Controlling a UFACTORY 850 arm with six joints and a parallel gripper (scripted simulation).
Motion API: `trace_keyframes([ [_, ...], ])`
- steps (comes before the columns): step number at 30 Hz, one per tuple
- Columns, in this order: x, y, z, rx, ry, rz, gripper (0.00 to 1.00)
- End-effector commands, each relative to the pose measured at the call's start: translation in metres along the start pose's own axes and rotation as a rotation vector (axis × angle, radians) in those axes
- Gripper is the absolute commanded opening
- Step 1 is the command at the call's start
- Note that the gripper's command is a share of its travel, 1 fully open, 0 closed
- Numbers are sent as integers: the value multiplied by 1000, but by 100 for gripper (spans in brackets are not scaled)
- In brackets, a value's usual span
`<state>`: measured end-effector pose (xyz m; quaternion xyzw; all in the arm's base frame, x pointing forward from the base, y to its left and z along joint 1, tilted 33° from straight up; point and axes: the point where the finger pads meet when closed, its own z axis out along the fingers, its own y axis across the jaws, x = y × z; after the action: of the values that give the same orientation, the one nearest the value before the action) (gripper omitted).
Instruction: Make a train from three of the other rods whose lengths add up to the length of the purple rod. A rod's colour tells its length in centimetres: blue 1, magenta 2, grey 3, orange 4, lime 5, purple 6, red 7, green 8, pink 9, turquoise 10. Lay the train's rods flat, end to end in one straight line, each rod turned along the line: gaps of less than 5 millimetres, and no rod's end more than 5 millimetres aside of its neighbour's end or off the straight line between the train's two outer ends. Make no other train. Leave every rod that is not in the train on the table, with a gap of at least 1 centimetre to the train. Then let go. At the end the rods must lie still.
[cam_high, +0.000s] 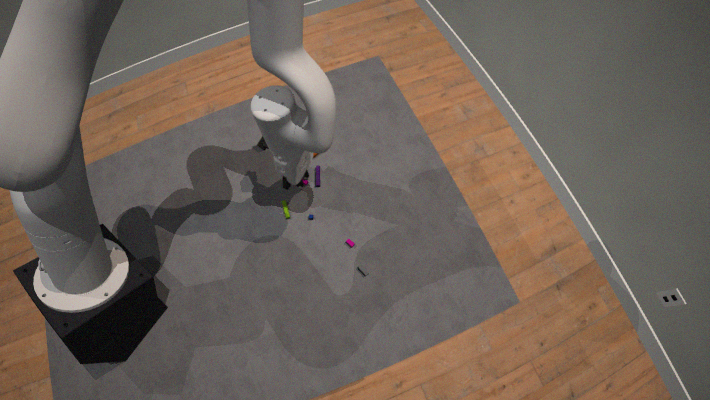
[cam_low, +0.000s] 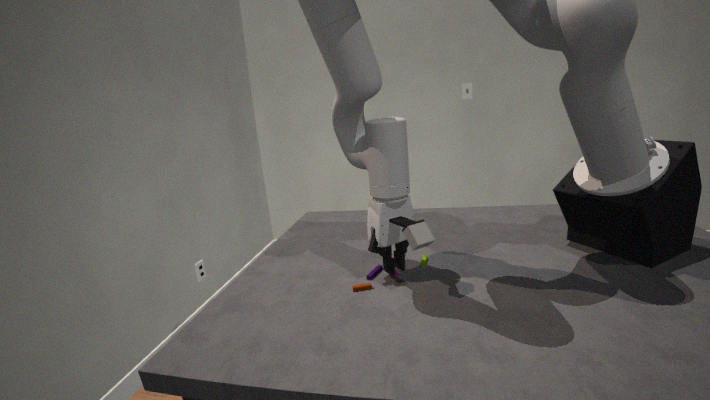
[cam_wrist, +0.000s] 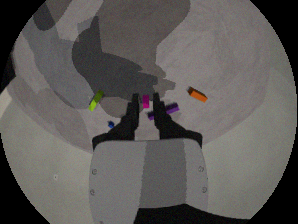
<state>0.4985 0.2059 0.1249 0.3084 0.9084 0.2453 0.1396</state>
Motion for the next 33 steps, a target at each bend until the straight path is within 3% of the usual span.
trace_keyframes([
  [1,0,0,3,-1,-1,0,24],
  [33,0,0,10,-1,-1,0,24],
])
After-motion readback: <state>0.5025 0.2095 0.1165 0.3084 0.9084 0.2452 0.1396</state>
